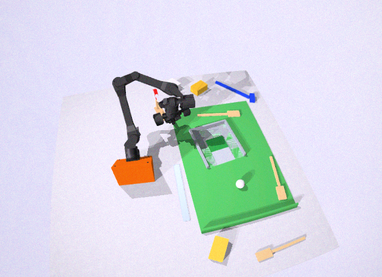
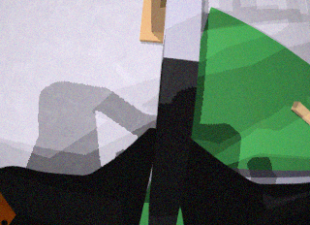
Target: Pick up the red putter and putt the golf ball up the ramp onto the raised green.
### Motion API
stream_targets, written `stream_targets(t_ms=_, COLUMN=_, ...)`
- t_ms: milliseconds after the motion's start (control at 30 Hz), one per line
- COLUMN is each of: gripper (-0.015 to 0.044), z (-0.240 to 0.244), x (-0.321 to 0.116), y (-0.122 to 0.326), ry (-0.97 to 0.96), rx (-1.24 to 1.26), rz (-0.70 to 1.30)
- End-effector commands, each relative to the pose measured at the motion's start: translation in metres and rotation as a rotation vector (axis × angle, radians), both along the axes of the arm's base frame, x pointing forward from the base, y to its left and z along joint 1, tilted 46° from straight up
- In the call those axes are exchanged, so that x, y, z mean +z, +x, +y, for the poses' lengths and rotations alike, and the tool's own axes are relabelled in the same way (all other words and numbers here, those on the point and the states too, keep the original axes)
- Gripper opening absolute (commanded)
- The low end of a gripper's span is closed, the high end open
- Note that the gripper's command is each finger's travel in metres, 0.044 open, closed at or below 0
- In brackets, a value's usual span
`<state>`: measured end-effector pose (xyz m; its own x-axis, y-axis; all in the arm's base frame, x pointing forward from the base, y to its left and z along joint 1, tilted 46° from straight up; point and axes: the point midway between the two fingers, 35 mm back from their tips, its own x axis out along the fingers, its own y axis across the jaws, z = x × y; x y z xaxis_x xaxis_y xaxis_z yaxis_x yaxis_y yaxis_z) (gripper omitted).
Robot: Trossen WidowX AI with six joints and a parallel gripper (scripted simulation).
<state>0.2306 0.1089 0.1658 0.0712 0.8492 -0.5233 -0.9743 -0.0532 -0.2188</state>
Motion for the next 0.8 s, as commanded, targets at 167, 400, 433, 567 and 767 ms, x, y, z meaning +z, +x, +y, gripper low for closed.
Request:
stream_targets(t_ms=167, gripper=0.0000, z=-0.032, x=0.035, y=-0.005, ry=-0.002, rx=-0.049, rz=-0.006)
stream_targets(t_ms=400, gripper=0.0000, z=-0.046, x=0.052, y=-0.012, ry=0.000, rx=-0.069, rz=-0.004)
stream_targets(t_ms=433, gripper=0.0000, z=-0.042, x=0.046, y=-0.009, ry=-0.001, rx=-0.068, rz=0.002)
stream_targets(t_ms=567, gripper=0.0000, z=-0.049, x=0.042, y=-0.003, ry=-0.026, rx=-0.093, rz=0.028)
stream_targets(t_ms=767, gripper=0.0000, z=-0.072, x=0.027, y=0.016, ry=-0.089, rx=-0.176, rz=0.111)
